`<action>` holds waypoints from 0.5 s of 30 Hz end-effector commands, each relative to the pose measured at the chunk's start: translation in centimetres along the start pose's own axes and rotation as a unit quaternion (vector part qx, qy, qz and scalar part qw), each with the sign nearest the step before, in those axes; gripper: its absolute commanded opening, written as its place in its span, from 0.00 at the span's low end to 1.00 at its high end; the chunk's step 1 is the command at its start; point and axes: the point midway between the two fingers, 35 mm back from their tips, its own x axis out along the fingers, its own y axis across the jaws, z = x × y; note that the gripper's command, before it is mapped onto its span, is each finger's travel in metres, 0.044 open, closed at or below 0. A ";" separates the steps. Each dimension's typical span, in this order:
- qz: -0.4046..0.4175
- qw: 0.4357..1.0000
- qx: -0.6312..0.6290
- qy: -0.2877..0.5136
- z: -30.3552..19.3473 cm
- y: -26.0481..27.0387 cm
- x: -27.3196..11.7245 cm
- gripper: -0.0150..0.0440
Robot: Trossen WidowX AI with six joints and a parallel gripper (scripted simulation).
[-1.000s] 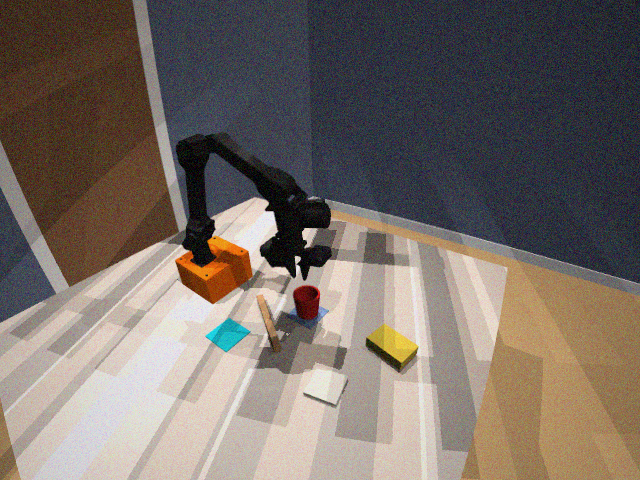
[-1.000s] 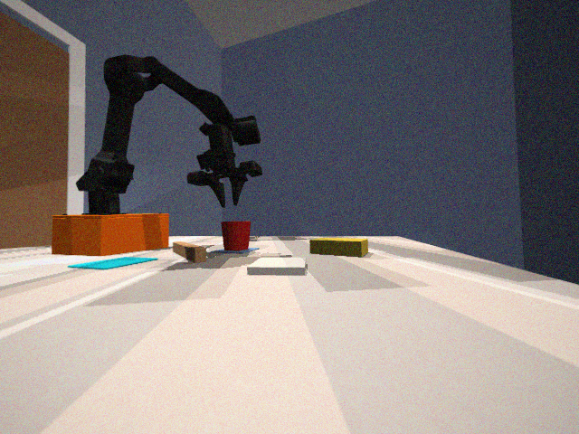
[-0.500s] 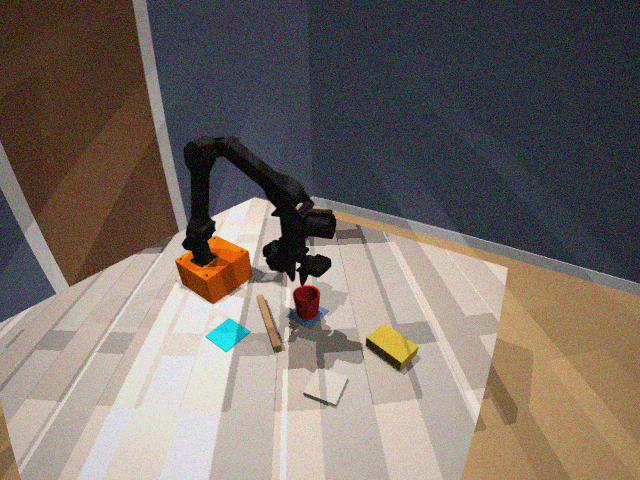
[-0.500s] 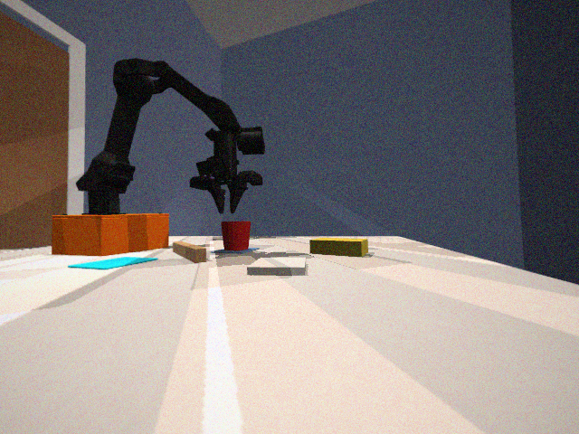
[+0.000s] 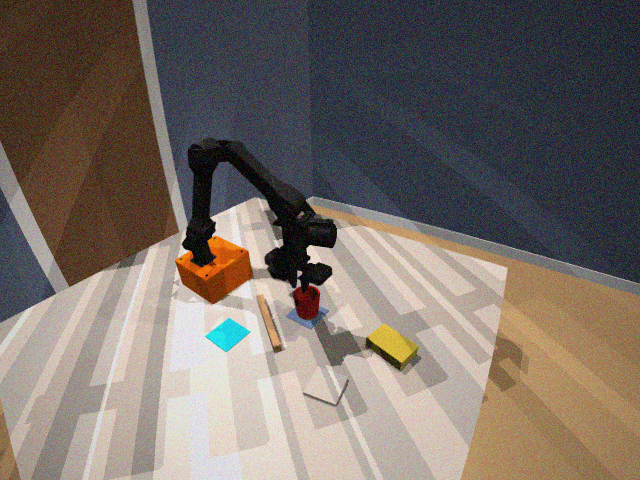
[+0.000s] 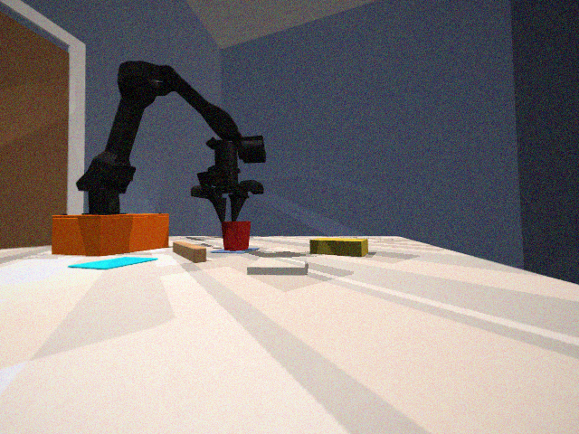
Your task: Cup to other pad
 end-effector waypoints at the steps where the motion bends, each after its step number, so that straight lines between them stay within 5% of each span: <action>1: -0.008 1.000 -0.002 -0.005 0.2 -0.4 1.1 0.50; 15: -0.009 1.000 -0.002 -0.005 0.3 -0.6 3.4 0.50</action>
